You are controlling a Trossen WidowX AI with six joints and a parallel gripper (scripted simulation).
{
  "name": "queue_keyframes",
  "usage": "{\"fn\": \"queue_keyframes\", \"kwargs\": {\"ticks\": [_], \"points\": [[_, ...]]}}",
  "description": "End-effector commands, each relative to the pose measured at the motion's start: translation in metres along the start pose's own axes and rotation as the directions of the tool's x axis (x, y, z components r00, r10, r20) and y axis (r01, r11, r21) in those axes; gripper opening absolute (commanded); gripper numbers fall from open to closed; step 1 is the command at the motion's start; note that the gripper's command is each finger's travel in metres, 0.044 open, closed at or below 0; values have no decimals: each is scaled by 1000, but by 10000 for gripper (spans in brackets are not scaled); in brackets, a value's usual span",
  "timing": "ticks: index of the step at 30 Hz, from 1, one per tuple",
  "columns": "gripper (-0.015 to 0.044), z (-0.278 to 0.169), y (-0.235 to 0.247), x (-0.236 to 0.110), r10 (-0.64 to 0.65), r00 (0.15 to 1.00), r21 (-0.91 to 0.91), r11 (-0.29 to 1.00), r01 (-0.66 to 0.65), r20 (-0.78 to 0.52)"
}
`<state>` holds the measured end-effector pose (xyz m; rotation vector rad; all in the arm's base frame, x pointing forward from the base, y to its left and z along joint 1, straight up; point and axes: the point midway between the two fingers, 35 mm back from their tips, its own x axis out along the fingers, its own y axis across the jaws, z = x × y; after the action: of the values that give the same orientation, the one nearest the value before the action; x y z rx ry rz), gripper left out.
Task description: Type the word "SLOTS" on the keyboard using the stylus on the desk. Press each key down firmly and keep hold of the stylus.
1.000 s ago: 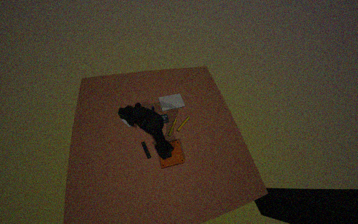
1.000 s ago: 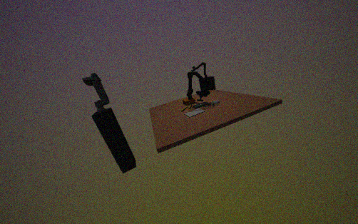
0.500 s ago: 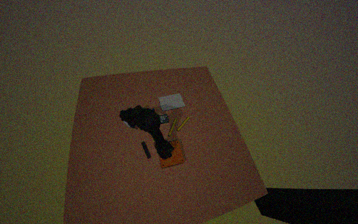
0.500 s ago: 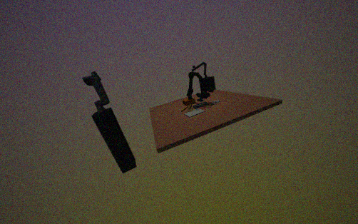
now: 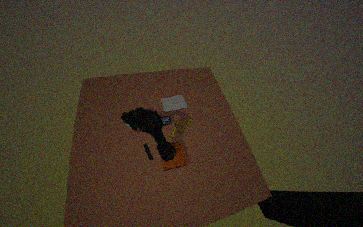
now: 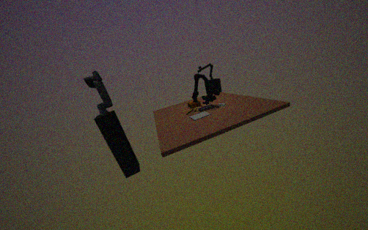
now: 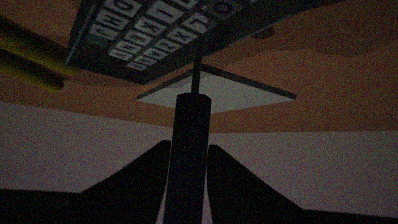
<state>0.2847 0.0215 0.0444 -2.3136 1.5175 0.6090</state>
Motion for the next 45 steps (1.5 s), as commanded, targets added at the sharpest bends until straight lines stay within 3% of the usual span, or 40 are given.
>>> {"fn": "queue_keyframes", "kwargs": {"ticks": [1, 37, 45], "points": [[81, 2, 0, 2, -1, 1000, -1, 1000, 1, -3], [81, 14, 0, 8, 0, 1000, -1, 1000, 0, -3], [81, -12, 0, -7, -1, 1000, -1, 1000, 1, -3]]}}
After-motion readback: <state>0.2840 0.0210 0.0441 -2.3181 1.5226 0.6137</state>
